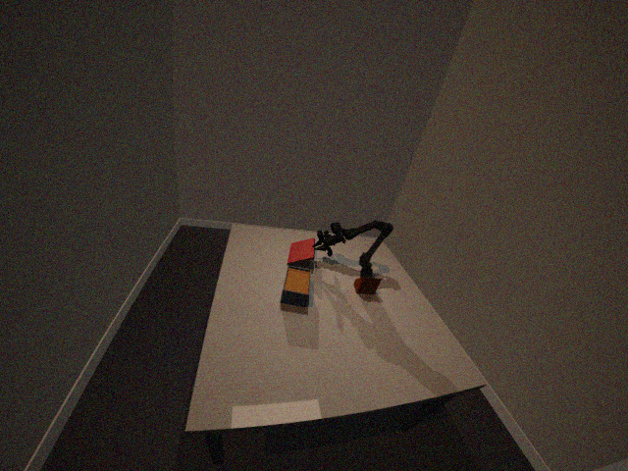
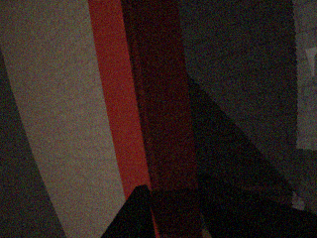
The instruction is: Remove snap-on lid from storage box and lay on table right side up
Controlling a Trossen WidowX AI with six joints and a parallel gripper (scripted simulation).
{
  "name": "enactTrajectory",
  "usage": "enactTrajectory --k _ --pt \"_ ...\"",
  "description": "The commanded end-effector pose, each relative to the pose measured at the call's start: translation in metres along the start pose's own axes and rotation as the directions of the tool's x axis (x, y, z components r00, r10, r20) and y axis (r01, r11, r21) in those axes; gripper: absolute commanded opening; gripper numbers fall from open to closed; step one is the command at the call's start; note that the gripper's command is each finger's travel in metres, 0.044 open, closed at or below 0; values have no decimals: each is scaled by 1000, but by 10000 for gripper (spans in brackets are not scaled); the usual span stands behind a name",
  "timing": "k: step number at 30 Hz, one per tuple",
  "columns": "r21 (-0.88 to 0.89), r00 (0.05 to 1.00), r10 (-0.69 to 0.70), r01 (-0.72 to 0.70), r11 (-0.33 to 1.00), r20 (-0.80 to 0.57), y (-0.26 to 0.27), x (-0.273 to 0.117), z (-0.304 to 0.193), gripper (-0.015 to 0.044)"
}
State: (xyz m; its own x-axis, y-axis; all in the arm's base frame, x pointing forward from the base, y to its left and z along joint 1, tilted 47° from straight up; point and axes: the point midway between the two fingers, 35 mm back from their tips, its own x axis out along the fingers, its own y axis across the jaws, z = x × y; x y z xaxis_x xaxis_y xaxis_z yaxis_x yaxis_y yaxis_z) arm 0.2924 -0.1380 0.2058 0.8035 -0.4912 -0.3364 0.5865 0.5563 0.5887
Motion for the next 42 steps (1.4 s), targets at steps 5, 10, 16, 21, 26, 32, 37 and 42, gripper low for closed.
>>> enactTrajectory --k 5,10,16,21,26,32,37,42 --pt "-1 1000 -18 18 1000 -2 -10 6 -2 0" --pt "-1 1000 -18 18 1000 -2 -13 8 -2 0" --pt "-1 1000 -18 18 1000 -2 -17 11 -2 0" --pt "-2 1000 -18 18 1000 -1 -20 14 -2 0" --pt "-2 1000 -18 18 1000 -1 -23 16 -2 0" --pt "-2 1000 -18 18 1000 -1 -27 19 -2 0" --pt "-2 1000 -18 18 1000 -1 -30 22 -2 0" --pt "0 1000 14 -14 1000 12 -20 18 4 26"
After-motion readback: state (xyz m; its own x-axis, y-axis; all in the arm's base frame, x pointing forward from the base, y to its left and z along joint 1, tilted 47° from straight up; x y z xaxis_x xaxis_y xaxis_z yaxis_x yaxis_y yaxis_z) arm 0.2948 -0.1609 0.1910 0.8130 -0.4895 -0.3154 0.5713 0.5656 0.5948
